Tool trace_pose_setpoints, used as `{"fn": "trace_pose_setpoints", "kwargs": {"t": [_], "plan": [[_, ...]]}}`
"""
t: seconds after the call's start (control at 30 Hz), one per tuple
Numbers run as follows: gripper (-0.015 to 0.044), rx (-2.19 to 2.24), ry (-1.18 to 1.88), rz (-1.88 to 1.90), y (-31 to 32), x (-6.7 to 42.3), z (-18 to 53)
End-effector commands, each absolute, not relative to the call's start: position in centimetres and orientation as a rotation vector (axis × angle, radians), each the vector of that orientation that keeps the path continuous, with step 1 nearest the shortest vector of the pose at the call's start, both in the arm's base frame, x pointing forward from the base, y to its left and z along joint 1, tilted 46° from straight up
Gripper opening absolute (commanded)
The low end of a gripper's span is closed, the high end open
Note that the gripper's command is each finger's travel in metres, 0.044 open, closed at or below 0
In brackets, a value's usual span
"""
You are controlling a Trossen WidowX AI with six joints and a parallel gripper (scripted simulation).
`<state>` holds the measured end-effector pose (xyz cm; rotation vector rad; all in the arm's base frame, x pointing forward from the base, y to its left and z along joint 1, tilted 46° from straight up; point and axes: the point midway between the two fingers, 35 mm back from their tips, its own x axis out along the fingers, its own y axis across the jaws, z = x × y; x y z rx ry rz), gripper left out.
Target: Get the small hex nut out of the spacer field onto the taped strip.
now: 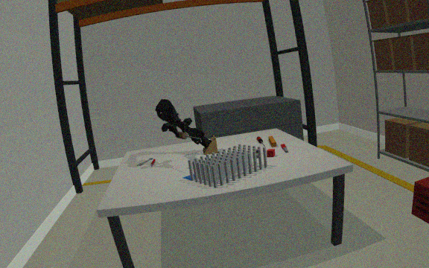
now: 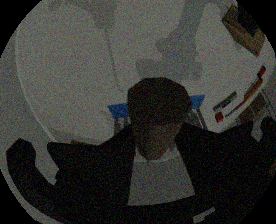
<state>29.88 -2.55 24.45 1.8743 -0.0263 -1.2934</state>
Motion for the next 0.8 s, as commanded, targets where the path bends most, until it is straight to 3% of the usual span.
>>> {"fn": "trace_pose_setpoints", "kwargs": {"t": [0.0, 0.77], "plan": [[0.0000, 1.841, 0.045, -1.295, -1.4, 30.6, 23.7], [0.0000, 1.847, 0.051, -1.305, -8.6, 31.4, 16.7]]}}
